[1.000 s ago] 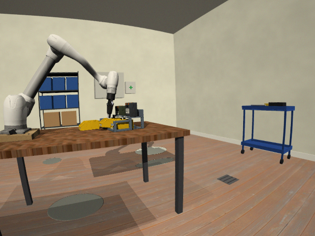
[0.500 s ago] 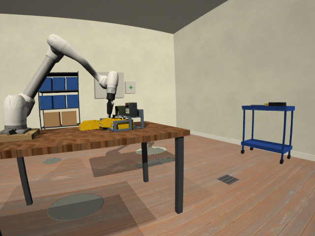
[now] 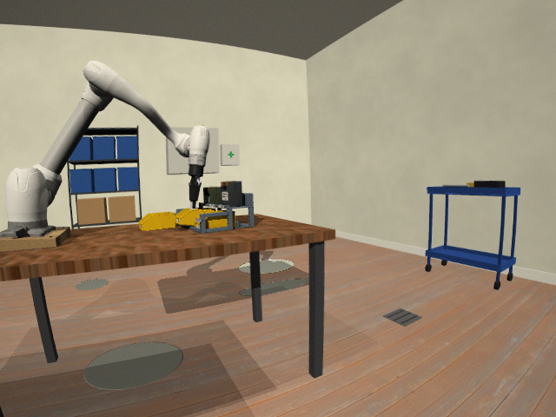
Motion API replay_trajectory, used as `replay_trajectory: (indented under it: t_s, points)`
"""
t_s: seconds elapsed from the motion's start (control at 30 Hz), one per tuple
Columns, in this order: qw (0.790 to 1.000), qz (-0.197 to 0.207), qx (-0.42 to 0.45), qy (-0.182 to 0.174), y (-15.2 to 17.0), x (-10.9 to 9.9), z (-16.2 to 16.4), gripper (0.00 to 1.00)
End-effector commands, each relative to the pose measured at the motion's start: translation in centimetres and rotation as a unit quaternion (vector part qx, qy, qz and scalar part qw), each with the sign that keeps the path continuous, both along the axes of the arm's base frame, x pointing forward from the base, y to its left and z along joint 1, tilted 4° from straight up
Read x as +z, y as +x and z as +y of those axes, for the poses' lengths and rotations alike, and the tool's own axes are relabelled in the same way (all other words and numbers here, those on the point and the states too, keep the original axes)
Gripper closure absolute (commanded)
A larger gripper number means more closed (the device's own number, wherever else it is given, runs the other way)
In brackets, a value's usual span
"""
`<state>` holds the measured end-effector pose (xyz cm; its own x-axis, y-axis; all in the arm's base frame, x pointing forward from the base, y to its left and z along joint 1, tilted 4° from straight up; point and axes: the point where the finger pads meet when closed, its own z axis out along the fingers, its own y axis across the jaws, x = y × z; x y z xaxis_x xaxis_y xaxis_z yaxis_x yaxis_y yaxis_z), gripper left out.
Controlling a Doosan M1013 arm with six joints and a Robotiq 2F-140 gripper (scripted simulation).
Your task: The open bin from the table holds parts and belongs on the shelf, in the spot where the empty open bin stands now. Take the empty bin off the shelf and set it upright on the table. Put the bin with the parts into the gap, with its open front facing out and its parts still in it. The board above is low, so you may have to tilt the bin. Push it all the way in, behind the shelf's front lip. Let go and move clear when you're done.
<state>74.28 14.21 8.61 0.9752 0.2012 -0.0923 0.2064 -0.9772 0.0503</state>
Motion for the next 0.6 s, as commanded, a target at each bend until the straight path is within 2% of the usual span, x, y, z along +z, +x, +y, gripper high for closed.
replay_trajectory:
  t_s: [0.0,0.57]
  points:
    - [1.000,-0.003,0.000,0.001,0.66,-0.12,0.07,0.90]
    - [1.000,-0.003,0.000,0.002,0.99,-0.05,0.14,0.90]
